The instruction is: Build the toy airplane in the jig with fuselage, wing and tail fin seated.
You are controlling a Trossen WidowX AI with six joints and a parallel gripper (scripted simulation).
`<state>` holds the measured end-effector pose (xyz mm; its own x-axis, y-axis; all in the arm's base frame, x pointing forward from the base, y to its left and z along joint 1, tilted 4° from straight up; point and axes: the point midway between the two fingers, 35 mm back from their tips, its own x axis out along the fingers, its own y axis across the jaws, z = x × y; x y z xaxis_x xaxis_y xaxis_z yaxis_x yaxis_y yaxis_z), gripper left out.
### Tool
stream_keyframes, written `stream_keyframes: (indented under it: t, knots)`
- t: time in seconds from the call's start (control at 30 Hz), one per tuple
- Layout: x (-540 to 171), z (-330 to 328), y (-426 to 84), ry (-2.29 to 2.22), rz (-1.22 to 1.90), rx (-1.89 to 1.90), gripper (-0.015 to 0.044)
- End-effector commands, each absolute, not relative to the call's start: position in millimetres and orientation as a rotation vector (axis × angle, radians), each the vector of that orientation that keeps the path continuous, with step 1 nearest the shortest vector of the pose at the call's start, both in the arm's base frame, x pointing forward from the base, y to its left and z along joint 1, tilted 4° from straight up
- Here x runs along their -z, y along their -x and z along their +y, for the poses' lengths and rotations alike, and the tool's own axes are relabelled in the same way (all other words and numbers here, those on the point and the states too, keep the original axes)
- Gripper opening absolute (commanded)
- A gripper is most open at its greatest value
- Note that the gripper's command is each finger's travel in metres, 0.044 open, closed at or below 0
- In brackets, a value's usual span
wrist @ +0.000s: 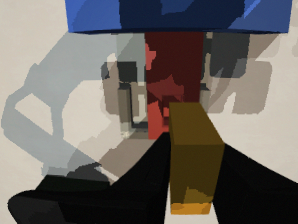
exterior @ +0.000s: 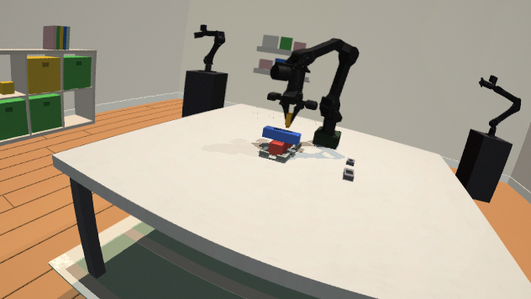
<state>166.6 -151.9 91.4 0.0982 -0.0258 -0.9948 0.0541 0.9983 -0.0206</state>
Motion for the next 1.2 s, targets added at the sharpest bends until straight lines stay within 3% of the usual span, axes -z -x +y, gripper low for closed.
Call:
stream_keyframes:
  t: [0.0, 0.83, 1.03, 1.17]
  knots:
    - [-81, -150, -166, -0.031, 1.480, 0.047, 0.0065]
    - [-56, -149, -168, -0.031, 1.480, 0.047, 0.0065]
    - [-59, -151, -168, -0.021, 1.477, 0.048, 0.0005]
    - [-59, -151, -168, -0.021, 1.477, 0.048, 0.0000]
